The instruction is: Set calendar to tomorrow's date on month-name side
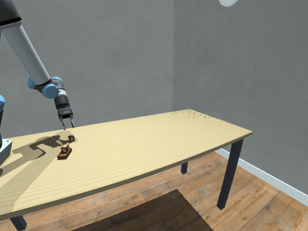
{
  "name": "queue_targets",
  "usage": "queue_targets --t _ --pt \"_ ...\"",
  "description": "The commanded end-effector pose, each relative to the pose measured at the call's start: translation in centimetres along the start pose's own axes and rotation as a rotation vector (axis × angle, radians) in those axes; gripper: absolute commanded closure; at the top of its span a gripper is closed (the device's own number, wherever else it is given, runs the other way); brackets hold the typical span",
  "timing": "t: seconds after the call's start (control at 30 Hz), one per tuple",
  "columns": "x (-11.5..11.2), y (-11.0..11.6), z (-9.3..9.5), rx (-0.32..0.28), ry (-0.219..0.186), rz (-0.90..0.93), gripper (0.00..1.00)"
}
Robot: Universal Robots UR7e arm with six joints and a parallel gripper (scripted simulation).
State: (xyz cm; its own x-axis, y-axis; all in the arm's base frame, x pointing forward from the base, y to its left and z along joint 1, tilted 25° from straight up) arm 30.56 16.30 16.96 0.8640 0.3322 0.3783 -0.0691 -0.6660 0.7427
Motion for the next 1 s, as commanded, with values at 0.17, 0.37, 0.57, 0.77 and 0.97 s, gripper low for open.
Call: queue_targets --t 0.17,0.37,0.57,0.77,0.97 --pt "0.0 -0.1 0.1 0.000 0.001 0.001 0.13" --pt "0.0 -0.5 0.5 0.000 0.001 0.001 0.13" --pt "0.1 -0.9 0.9 0.000 0.001 0.001 0.13" --pt "0.1 -1.6 1.6 0.000 0.001 0.001 0.13" --pt "0.1 -2.4 2.4 0.000 0.001 0.001 0.13"
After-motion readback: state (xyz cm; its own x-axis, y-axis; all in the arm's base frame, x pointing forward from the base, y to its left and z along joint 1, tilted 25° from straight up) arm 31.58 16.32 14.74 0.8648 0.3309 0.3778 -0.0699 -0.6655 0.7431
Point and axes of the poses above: the point where the finger pads meet when closed, its own z axis out along the fingers, its own x axis across the jaws, y = z × x, the point moved 5 cm from there along -z, back along the fingers, and after that the axes turned 2 degrees about -z, right-handed, at the moved point
